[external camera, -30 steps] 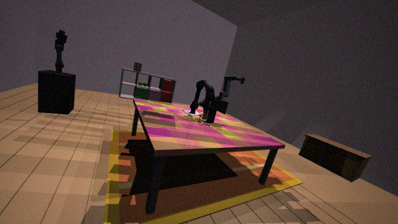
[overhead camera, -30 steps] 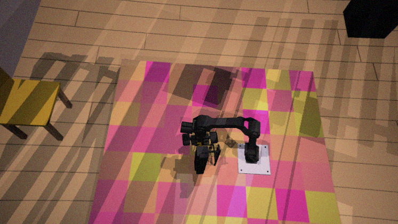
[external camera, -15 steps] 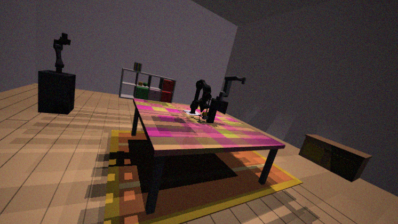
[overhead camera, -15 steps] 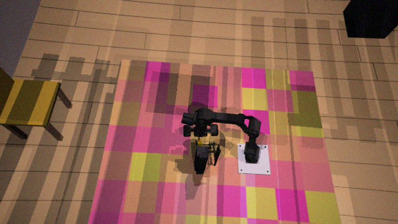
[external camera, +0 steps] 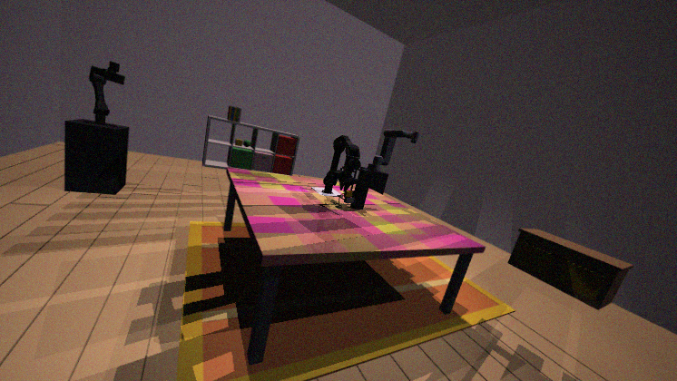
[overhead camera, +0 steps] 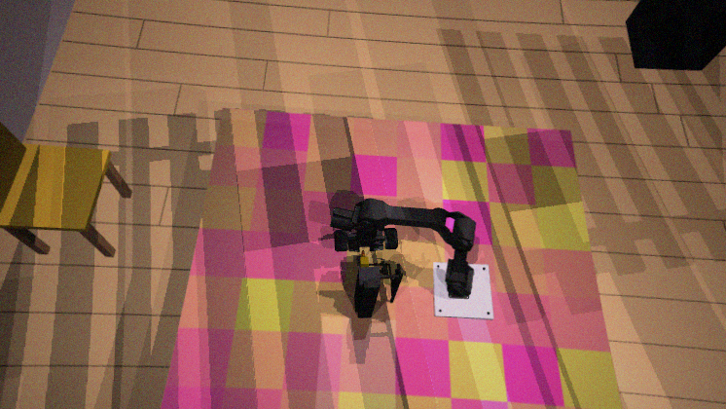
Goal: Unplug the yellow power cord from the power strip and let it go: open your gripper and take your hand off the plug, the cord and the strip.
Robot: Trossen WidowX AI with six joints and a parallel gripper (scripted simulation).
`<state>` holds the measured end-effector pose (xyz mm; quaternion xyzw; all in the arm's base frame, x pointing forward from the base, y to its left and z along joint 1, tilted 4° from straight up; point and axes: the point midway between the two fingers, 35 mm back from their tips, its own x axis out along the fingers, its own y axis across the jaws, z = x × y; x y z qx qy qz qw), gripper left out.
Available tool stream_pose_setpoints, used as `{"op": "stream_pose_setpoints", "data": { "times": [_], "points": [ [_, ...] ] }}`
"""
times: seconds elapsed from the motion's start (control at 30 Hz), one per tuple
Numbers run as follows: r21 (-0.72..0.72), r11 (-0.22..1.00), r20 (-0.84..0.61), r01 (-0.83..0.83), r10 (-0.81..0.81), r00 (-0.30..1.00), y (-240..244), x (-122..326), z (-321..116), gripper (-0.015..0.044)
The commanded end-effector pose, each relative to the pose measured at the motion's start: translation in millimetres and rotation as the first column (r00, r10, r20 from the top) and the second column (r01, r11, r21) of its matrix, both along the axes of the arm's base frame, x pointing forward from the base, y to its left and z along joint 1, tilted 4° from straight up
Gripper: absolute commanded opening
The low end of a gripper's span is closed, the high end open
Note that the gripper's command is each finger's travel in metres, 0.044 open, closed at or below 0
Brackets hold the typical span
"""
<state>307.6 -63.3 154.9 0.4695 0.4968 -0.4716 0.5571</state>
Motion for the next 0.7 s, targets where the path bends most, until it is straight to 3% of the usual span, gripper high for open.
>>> {"op": "stream_pose_setpoints", "data": {
  "times": [0.0,0.67],
  "points": [
    [-0.001,1.000,0.008,0.009,-0.009,1.000,0,0,7,0.0160],
    [0.002,1.000,0.008,0.009,-0.009,1.000,25,0,5,0.0160]
  ]
}}
